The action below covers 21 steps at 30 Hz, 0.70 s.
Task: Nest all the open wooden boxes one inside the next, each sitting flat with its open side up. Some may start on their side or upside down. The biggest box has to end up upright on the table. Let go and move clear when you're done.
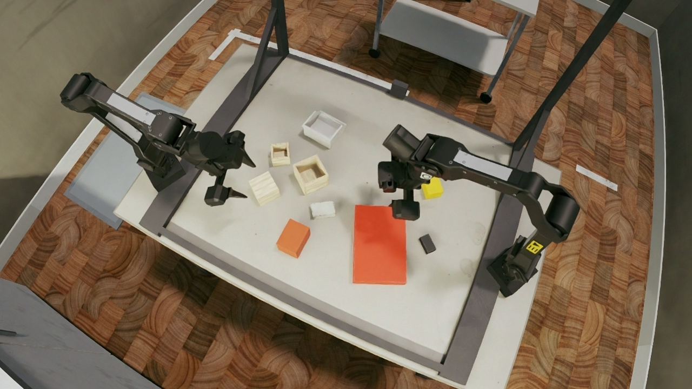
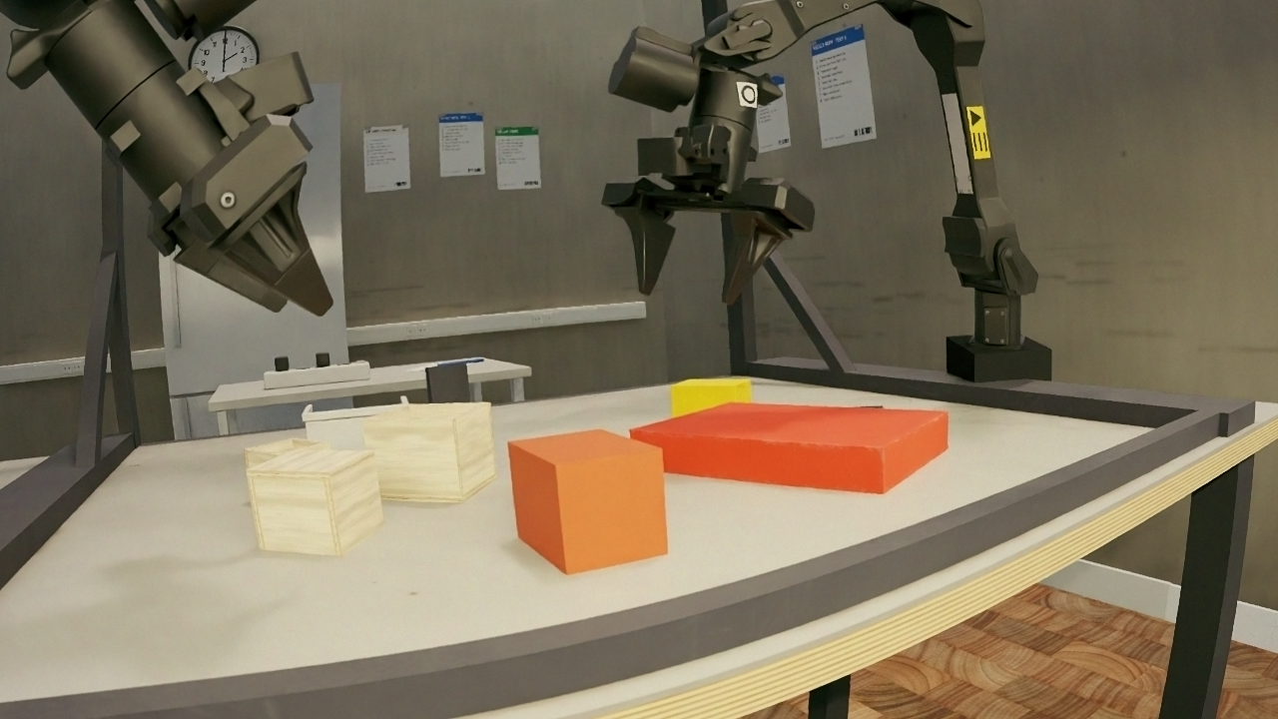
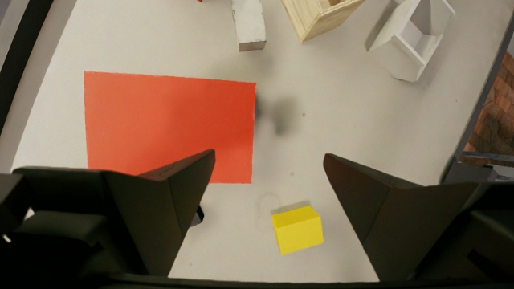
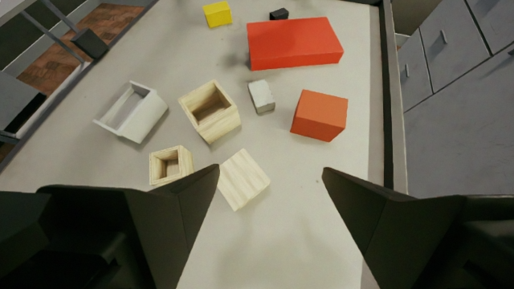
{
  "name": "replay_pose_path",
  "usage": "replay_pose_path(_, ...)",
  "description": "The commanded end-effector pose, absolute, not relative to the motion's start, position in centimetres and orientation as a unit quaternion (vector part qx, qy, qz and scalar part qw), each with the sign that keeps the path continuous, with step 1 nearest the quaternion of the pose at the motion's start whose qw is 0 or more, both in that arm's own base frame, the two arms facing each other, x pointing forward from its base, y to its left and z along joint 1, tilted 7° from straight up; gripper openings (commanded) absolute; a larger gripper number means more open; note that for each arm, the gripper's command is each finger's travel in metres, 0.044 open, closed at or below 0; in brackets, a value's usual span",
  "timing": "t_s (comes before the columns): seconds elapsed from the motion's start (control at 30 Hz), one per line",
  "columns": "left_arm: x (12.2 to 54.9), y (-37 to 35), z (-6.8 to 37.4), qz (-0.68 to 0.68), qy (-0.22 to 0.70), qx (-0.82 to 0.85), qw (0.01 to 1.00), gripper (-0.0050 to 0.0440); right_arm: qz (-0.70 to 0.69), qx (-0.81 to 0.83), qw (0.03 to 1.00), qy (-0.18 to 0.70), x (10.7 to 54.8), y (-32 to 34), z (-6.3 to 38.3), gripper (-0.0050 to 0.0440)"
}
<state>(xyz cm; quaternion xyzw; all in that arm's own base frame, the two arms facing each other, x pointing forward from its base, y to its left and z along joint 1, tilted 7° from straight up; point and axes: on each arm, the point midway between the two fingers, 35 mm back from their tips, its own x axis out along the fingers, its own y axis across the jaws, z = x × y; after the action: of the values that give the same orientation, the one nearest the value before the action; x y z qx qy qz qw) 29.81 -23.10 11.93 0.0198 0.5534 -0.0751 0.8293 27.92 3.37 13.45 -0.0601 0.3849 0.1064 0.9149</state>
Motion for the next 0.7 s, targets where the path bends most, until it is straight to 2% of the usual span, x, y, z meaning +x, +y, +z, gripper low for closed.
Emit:
replay_pose_path(0.0, 27.6, -20.4, 13.9, -0.05, 0.583, 0.004, 0.811, 0.04, 0.058, -0.046, 0.929, 0.363, 27.8, 1.2, 13.0, 0.04)
replay_pose_path(0.3, 22.5, -15.5, 14.8, 0.015, 0.663, 0.013, 0.748, 0.04, -0.012, -0.025, 0.941, 0.337, 27.2, -1.7, 11.9, 0.04)
replay_pose_path(0.67, 22.5, -15.6, 14.9, 0.015, 0.664, 0.016, 0.748, 0.04, -0.015, -0.02, 0.941, 0.339, 27.4, -1.7, 12.0, 0.04)
